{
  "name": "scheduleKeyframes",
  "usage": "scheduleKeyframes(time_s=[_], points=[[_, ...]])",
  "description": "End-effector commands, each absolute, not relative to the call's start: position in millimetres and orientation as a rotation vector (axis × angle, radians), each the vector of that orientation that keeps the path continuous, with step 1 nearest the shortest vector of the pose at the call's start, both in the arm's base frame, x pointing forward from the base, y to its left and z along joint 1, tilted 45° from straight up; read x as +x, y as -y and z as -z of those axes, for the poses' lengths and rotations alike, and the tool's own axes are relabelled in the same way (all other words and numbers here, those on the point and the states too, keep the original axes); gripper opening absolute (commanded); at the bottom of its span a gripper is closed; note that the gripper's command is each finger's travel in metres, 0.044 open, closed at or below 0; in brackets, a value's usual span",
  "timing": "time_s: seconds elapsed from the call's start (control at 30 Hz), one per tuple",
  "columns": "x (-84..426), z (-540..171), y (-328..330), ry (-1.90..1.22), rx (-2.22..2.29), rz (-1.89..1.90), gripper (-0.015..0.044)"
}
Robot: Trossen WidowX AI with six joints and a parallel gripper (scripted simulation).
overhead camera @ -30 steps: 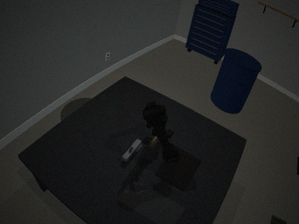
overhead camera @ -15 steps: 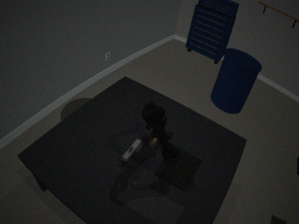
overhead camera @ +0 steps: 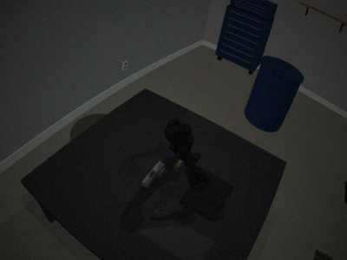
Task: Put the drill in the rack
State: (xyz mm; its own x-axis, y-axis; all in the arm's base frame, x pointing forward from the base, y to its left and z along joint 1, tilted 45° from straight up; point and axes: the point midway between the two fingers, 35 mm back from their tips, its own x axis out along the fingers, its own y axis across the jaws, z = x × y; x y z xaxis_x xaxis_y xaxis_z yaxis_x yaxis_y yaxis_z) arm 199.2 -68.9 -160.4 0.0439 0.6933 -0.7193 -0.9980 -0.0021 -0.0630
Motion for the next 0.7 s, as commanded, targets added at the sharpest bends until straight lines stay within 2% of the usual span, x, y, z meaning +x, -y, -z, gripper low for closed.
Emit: scheduleKeyframes(time_s=[0.0, 0.67], points=[[199, 159, 71, -0.58, -0.675, -1.455, 0.044], [196, 108, 119, -0.591, -0.659, -1.443, 0.044]])
